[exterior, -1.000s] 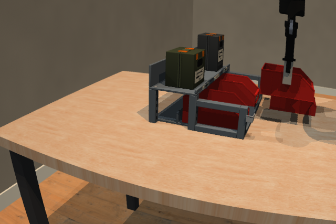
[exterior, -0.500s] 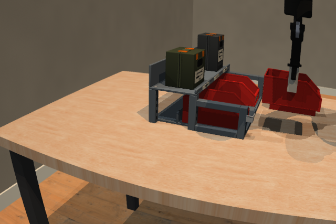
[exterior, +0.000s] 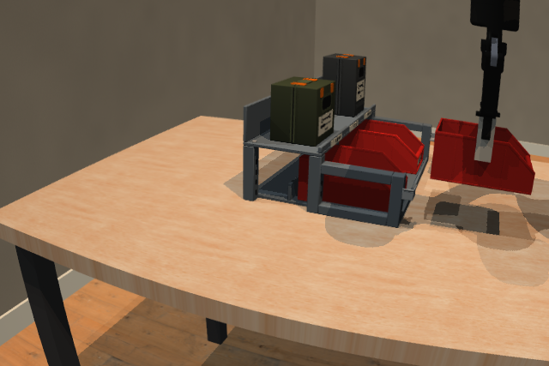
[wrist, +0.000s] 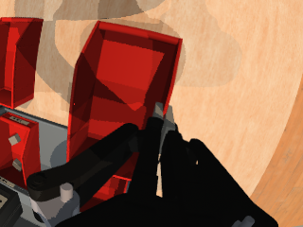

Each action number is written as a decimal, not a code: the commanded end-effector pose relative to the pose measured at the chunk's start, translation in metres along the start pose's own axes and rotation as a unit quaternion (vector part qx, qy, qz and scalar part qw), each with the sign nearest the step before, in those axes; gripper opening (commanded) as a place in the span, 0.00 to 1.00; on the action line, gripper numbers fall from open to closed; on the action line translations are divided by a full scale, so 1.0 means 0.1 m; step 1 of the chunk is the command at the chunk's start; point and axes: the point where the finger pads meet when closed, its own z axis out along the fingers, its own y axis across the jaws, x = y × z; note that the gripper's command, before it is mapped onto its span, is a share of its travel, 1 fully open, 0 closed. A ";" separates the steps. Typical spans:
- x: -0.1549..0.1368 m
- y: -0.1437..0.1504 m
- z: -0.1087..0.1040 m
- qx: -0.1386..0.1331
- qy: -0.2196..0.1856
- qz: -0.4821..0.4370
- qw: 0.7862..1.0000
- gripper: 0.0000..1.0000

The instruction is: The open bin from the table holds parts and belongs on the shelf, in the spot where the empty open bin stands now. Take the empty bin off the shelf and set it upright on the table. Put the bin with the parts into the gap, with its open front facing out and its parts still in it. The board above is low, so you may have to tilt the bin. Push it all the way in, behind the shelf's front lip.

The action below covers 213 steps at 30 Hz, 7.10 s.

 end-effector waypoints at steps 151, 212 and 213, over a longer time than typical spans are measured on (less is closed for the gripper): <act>0.00 0.00 0.82 0.000 0.000 0.000 1.000 0.24; 0.00 0.00 0.03 0.000 0.000 0.000 1.000 0.24; 0.00 0.00 0.02 0.000 0.000 0.000 1.000 0.24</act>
